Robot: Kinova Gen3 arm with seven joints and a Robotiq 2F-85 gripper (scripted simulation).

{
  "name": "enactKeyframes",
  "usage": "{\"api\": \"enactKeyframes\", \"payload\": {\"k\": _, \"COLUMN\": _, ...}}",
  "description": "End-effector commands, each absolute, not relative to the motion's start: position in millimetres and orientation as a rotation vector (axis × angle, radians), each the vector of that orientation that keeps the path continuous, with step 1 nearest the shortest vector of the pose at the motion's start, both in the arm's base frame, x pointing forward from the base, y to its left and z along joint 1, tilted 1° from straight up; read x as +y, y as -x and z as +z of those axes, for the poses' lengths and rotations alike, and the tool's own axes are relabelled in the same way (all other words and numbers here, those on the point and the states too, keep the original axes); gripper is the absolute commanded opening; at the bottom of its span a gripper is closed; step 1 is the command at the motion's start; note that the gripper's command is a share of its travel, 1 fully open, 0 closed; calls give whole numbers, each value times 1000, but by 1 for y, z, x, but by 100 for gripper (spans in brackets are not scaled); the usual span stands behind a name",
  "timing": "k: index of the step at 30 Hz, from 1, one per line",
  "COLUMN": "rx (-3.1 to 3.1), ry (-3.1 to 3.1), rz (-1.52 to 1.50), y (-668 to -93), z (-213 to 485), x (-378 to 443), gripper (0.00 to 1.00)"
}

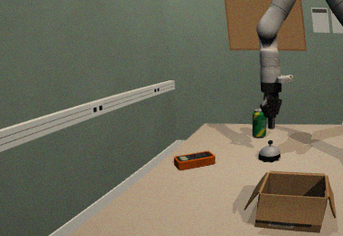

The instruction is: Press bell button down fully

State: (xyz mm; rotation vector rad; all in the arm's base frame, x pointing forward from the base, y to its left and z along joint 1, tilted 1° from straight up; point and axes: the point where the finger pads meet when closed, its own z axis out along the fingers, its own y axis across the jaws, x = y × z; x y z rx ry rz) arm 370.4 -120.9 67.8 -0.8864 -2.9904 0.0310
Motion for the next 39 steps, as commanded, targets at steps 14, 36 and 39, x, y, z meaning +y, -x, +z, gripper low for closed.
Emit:
{"api": "enactKeyframes", "payload": {"k": 14, "rx": -2998, "ry": 888, "rz": 24, "y": -373, "z": 90, "x": -122, "gripper": 10}}
{"api": "enactKeyframes", "payload": {"k": 36, "rx": -2996, "ry": 887, "rz": 24, "y": -373, "z": 89, "x": -121, "gripper": 10}}
{"api": "enactKeyframes", "payload": {"k": 39, "rx": -2996, "ry": 887, "rz": 24, "y": -373, "z": 89, "x": -121, "gripper": 10}}
